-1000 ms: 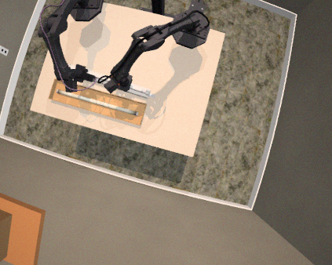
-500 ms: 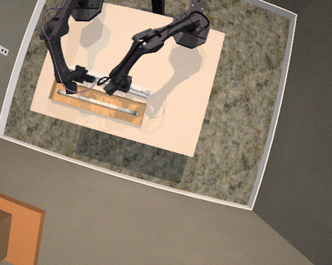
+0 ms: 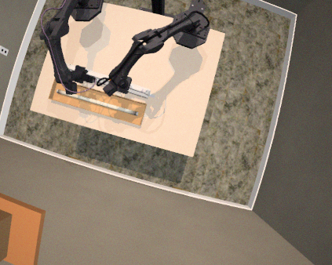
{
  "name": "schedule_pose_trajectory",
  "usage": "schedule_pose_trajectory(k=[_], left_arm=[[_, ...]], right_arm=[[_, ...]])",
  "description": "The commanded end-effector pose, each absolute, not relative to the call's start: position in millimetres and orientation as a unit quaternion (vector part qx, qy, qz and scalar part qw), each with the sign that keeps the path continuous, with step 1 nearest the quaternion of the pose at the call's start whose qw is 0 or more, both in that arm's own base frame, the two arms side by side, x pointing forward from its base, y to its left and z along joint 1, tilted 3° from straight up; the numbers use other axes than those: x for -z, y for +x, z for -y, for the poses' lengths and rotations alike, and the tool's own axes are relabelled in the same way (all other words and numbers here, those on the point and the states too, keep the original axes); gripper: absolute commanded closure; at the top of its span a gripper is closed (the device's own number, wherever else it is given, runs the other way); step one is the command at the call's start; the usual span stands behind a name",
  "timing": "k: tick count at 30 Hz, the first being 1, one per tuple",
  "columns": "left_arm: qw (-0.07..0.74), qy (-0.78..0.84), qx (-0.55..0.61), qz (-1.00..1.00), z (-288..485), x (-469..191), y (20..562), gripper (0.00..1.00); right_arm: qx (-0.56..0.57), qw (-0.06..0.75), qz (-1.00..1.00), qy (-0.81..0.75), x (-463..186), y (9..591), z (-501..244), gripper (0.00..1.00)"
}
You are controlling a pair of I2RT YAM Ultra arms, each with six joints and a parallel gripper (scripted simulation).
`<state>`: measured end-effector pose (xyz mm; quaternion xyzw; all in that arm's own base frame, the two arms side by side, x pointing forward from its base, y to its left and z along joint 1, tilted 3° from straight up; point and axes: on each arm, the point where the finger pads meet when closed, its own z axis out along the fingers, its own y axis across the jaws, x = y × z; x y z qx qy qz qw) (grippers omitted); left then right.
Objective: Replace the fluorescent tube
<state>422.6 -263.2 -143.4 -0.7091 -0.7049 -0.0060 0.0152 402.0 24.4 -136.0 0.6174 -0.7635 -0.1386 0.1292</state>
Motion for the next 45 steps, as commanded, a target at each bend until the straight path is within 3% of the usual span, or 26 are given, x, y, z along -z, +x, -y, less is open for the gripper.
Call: schedule_pose_trajectory(k=[1,7,8,25,33,35,45], left_arm=[[0.0,-0.711,0.008,0.703,271,132,431,0.51],[0.0,-0.711,0.009,0.703,271,132,431,0.51],[0.0,-0.711,0.009,0.703,271,132,431,0.51],[0.0,-0.711,0.009,0.703,271,132,431,0.51],[-0.015,-0.714,0.012,0.7,281,98,433,0.51],[0.001,-0.713,0.008,0.701,277,90,425,0.51],[-0.002,-0.71,0.009,0.704,272,76,430,0.51]], right_arm=[[0.109,0.079,0.771,0.622,118,435,-24,0.89],[0.108,0.078,0.771,0.622,117,436,-24,0.89],[0.108,0.078,0.771,0.622,117,436,-24,0.51],[0.112,0.083,0.771,0.622,116,433,-24,0.51],[0.116,0.091,0.766,0.626,95,435,-26,0.51],[0.137,0.124,0.765,0.617,100,421,-16,0.51],[0.116,0.093,0.764,0.627,66,442,-25,0.51]])
